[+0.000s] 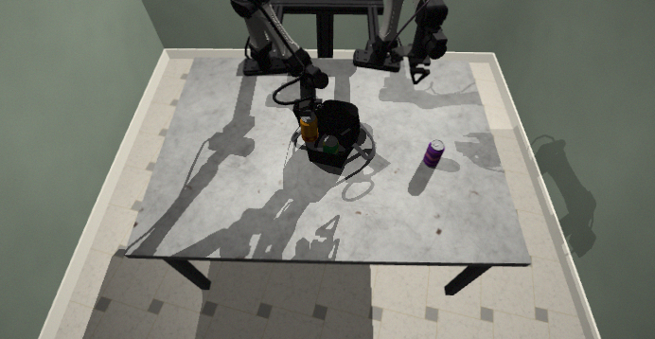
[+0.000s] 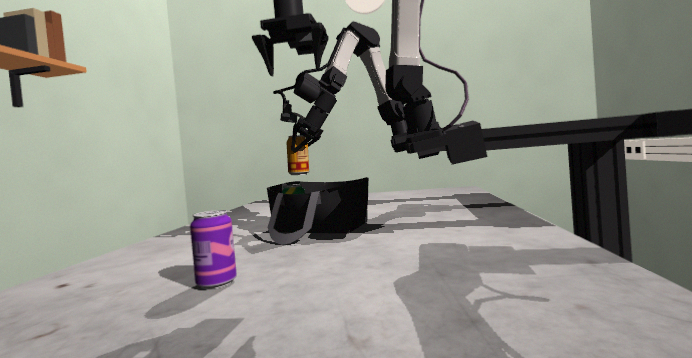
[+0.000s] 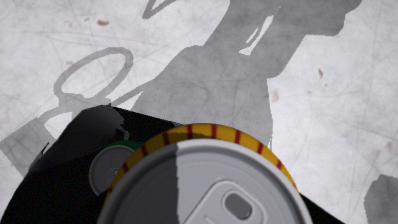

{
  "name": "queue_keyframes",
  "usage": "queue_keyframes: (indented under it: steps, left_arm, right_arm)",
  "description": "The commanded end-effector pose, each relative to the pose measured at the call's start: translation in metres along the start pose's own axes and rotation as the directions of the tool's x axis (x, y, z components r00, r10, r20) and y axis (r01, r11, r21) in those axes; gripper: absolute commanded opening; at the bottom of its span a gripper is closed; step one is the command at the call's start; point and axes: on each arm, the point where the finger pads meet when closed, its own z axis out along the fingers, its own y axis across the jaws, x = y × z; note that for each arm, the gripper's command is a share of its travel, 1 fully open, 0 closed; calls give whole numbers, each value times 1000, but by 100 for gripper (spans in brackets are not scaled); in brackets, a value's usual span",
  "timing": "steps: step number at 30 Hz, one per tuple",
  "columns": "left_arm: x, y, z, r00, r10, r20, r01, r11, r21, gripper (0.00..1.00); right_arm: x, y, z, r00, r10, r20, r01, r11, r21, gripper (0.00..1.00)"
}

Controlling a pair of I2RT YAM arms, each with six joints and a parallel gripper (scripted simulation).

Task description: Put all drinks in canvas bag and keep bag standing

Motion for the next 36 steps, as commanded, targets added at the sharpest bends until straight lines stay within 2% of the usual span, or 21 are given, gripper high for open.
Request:
queue_keyframes:
  steps: [1,7,11,17,18,19,31,34,36]
  left_arm:
    - [0,3,-5,1000,-6,2,6,1000,-23,100]
    - [0,3,-5,1000,-6,2,6,1000,-23,100]
    - [0,3,-5,1000,-6,2,6,1000,-23,100]
    - [0,3,-5,1000,-6,2,6,1000,-23,100]
    - [0,3,-5,1000,-6,2,6,1000,-23,100]
    - [0,3,-5,1000,-6,2,6,1000,-23,100]
    - [0,3,-5,1000,-6,2,6,1000,-23,100]
    - [0,3,-5,1000,-6,2,6,1000,-23,100]
    - [0,3,-5,1000,-6,2,6,1000,-23,100]
  right_arm:
    - [-15,8,-6,996,64,63,-66,998,21,70]
    - [-7,26,-13,996,69,63,-70,998,12,70]
    - [-30,22,-19,991,90,98,-89,996,-18,70]
    - [-29,27,-22,990,97,102,-94,995,-30,70]
    - [-27,27,-21,992,83,98,-81,996,-25,70]
    - [-5,27,-15,997,56,55,-57,998,20,70]
    - [13,54,-33,996,68,64,-69,997,14,70]
    - [6,60,-35,994,72,79,-71,997,-17,70]
    - [22,59,-34,997,58,58,-60,998,25,70]
